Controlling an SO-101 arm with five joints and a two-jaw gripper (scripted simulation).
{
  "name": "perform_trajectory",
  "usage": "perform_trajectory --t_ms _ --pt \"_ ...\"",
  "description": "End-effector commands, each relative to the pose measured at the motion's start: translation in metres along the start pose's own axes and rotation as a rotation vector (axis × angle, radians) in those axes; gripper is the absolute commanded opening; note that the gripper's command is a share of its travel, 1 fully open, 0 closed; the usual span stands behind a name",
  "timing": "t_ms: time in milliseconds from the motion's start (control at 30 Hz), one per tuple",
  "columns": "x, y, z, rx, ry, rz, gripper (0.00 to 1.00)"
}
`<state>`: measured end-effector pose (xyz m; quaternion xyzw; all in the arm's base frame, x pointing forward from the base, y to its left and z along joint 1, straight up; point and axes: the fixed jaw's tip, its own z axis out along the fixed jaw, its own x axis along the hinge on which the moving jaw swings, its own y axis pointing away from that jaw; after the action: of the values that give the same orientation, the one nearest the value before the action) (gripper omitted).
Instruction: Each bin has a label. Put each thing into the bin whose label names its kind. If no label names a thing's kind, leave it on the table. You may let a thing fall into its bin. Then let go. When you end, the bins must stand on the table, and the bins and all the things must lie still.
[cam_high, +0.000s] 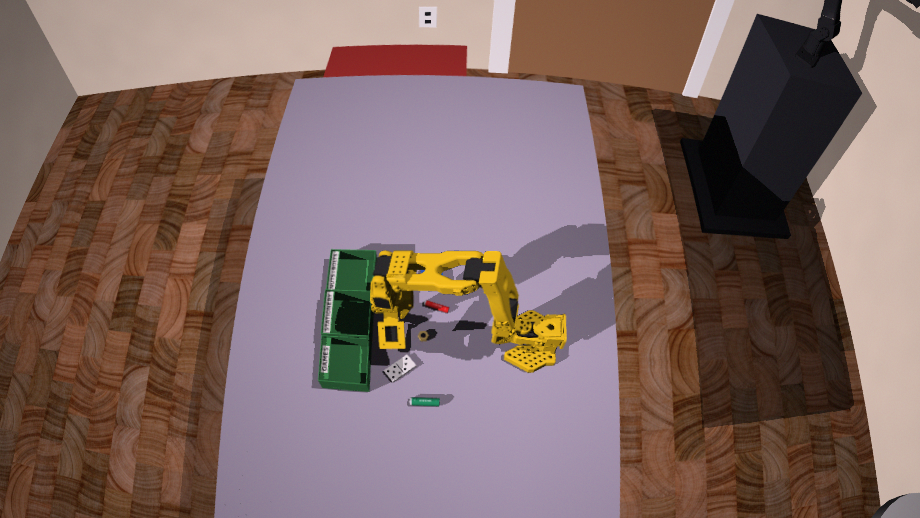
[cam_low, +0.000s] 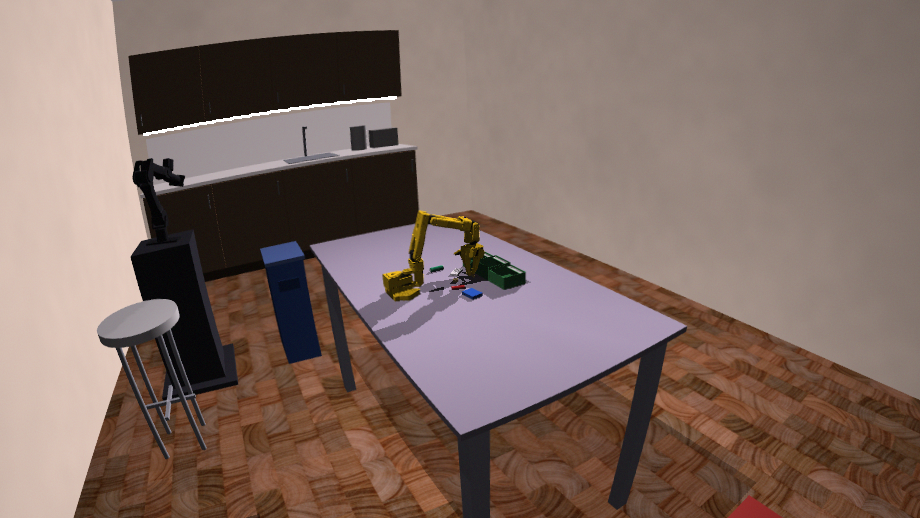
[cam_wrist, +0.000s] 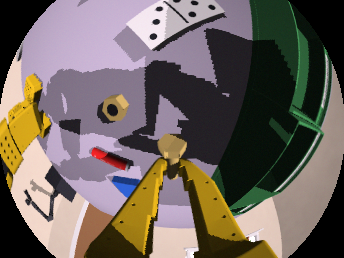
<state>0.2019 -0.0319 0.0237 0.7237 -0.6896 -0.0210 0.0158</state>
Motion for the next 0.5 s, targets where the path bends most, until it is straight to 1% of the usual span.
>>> perform_trajectory --t_ms 0,100,200,467 --pt "0.003 -0.008 -0.023 0.07 0.012 0.004 0.0" --pt "0.003 -0.008 -0.029 0.07 0.012 0.004 0.0" --pt "0.003 -0.007 -0.032 0.07 0.012 0.004 0.0" --pt "0.003 -0.007 -0.033 0.07 0.012 0.003 0.0"
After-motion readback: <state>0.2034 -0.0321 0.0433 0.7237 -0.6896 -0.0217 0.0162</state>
